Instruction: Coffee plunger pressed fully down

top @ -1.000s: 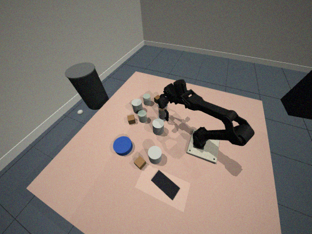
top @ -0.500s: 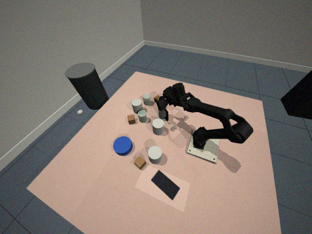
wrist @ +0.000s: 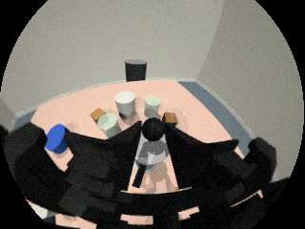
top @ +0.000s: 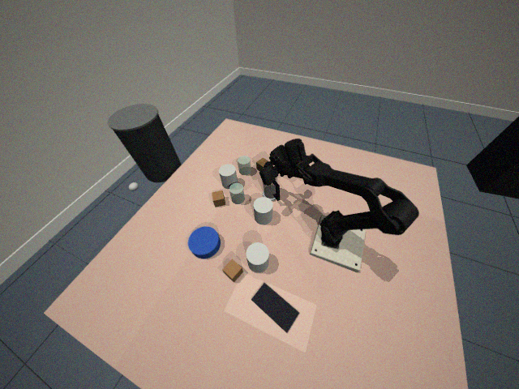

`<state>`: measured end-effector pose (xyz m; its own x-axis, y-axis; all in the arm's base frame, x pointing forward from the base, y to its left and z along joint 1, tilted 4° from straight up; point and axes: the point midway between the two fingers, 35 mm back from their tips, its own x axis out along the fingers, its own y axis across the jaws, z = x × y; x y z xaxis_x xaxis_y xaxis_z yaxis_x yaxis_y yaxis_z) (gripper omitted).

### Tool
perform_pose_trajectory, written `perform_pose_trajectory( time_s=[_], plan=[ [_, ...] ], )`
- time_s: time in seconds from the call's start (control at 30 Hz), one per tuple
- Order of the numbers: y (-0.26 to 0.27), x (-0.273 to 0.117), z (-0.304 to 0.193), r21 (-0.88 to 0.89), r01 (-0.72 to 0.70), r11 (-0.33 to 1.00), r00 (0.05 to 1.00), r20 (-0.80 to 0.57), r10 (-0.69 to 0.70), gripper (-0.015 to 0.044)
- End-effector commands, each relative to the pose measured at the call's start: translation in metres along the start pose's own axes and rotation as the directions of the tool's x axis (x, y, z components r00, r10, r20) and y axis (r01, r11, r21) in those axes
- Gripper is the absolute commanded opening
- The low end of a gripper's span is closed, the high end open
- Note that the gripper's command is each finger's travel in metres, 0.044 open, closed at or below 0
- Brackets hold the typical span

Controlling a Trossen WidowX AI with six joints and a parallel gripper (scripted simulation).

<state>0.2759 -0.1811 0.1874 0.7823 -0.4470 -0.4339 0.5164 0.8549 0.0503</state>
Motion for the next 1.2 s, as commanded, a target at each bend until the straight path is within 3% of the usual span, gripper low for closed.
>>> perform_pose_trajectory(
  time_s=[0.0,1.17],
  plan=[
    [0.0001,0.0045,-0.0085,0.011,0.001,1.0,0.999,-0.033,0.0,0.0129],
    [-0.0003,0.0052,-0.0017,0.002,0.0,1.0,1.0,-0.019,0.0,0.0129]
  ],
)
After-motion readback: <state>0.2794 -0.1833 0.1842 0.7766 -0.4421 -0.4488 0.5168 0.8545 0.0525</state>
